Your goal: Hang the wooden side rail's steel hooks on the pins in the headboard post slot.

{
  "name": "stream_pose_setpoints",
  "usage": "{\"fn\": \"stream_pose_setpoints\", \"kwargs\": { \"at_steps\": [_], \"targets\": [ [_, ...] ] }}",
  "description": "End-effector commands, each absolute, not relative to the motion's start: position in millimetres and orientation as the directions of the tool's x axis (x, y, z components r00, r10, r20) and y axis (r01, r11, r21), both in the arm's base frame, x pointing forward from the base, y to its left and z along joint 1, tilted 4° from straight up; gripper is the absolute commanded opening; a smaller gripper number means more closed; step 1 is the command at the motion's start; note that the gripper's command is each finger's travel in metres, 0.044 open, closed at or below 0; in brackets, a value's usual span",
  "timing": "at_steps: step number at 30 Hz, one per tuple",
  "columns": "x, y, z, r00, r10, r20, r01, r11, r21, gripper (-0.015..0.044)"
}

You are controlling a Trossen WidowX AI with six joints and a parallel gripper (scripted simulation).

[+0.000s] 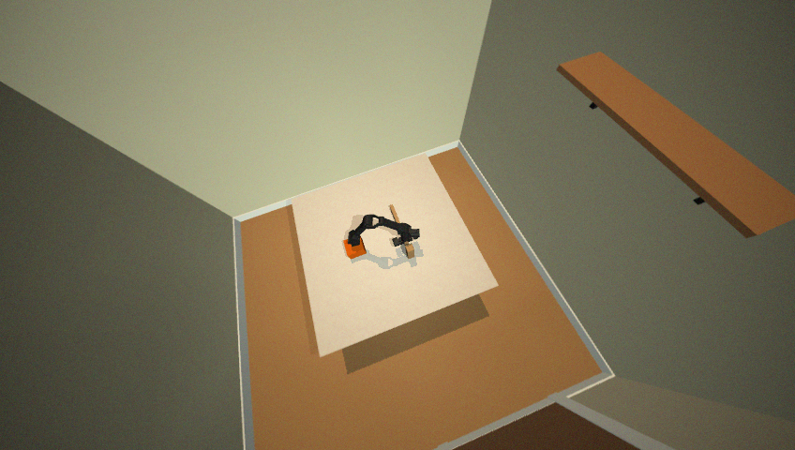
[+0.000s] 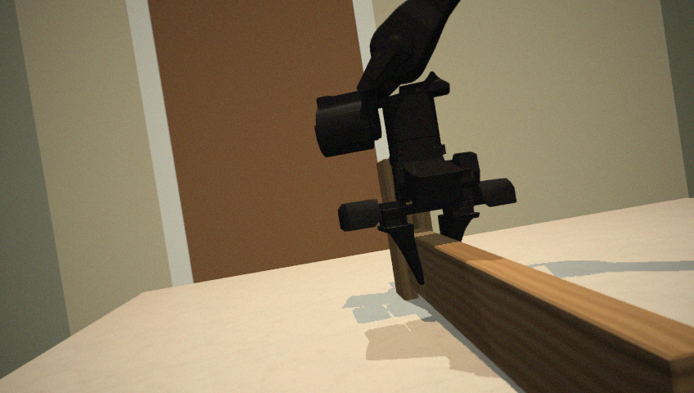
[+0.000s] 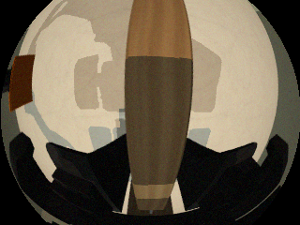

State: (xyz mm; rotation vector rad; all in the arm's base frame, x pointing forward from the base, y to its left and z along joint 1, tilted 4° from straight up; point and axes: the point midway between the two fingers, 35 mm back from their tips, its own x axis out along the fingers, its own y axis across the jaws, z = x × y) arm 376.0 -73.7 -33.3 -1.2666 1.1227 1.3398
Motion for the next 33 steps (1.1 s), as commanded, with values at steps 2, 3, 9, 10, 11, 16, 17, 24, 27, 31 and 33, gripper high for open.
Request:
{"fn": "stream_pose_setpoints", "kwargs": {
  "at_steps": [2,3,9,10,11,16,17,24,27,31,33],
  "targets": [
    [376.1,-73.7,-33.3,-0.019,0.042,-0.999,-0.991,-0.134,0.014,0.0262],
    [376.1,-73.7,-33.3,-0.019,0.042,-0.999,-0.991,-0.134,0.014,0.0289],
    [377.0,-74.9,-2.1,-0.015,0.037,-0.999,-0.991,-0.134,0.01,0.044],
    [376.9,-75.1,4.5,-0.015,0.036,-0.999,-0.991,-0.134,0.01,0.044],
    [376.8,-75.2,6.8,-0.014,0.036,-0.999,-0.991,-0.133,0.009,0.044],
    [376.0,-67.5,7.0,-0.014,0.037,-0.999,-0.991,-0.134,0.009,0.044],
    [375.3,-61.4,7.2,-0.014,0.037,-0.999,-0.991,-0.134,0.009,0.044],
    [373.7,-46.7,7.8,-0.017,0.039,-0.999,-0.99,-0.144,0.011,0.044],
    [373.7,-46.7,7.8,-0.017,0.039,-0.999,-0.99,-0.144,0.011,0.044],
    [373.7,-46.7,7.8,-0.017,0.039,-0.999,-0.99,-0.144,0.011,0.044],
    [373.7,-46.7,7.8,-0.017,0.039,-0.999,-0.99,-0.144,0.011,0.044]
  ]
}}
